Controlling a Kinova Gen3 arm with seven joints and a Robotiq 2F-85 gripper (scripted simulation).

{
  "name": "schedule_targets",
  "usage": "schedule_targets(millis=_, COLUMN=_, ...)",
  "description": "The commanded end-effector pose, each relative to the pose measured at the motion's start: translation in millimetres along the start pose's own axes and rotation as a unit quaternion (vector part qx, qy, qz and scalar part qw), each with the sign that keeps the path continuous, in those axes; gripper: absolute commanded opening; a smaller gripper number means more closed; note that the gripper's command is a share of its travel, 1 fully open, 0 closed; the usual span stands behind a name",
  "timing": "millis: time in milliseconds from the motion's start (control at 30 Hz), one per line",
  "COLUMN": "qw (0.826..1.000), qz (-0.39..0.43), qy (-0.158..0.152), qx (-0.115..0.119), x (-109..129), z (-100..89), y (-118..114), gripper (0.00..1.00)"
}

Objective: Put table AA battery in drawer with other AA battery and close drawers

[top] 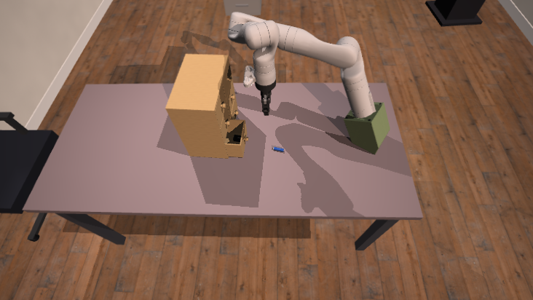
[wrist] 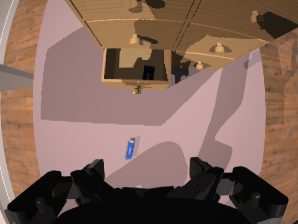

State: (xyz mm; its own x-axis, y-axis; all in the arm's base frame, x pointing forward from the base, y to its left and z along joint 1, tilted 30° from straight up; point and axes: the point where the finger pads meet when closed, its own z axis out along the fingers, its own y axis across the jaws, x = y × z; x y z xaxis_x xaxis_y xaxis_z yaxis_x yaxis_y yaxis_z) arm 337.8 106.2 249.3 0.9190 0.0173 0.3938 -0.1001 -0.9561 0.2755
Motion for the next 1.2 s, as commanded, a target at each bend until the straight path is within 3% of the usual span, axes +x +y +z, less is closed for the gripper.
schedule_targets(millis=0, qw=1.0, qz=0.008, qy=0.012, qx=0.0, x=-4, z=-13.7, y=-2, gripper=1.0)
schedule_targets(millis=333, qw=1.0, qz=0.028, qy=0.01, qx=0.0, x=-13, z=-22.7, y=-3, gripper=1.0)
schedule_targets(millis=1167, qw=1.0, qz=0.029, qy=0.01, qx=0.0, x=-18, z=-19.3, y=-5, gripper=1.0)
